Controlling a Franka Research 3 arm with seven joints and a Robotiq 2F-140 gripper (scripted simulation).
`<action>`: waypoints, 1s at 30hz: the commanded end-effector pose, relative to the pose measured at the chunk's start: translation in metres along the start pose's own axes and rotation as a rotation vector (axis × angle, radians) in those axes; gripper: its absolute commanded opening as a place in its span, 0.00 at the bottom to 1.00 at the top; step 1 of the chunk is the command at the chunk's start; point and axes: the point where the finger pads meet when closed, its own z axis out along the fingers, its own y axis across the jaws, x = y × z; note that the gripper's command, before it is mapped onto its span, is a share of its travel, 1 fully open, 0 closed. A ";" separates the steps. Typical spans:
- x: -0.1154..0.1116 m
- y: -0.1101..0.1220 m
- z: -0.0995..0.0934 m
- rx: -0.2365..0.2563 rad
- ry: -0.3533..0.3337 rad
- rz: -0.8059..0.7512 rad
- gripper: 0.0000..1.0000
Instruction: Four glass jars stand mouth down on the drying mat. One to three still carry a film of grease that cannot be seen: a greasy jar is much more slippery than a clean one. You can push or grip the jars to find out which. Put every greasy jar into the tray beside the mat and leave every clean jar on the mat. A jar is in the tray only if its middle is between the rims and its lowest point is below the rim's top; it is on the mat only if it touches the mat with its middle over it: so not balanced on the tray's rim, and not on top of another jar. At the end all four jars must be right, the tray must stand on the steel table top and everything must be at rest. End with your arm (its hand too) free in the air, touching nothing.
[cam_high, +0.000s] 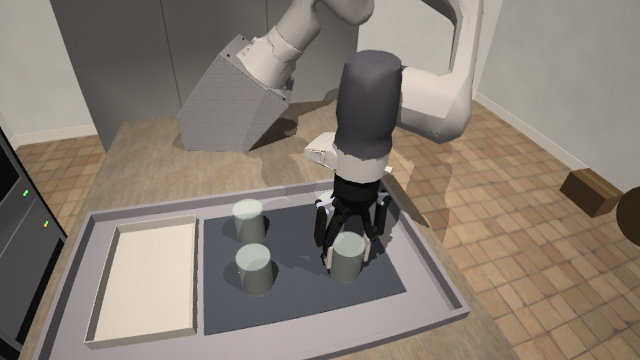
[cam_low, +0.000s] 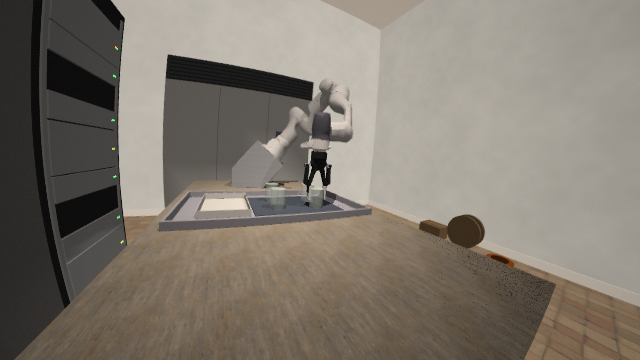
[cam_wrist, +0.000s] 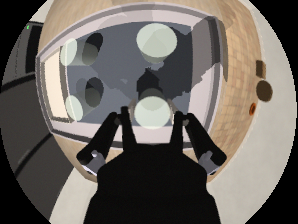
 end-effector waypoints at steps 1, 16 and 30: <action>-0.001 0.001 0.001 -0.001 -0.002 -0.006 0.47; -0.001 0.001 0.001 -0.001 -0.002 -0.006 0.47; -0.001 0.001 0.001 -0.001 -0.002 -0.006 0.44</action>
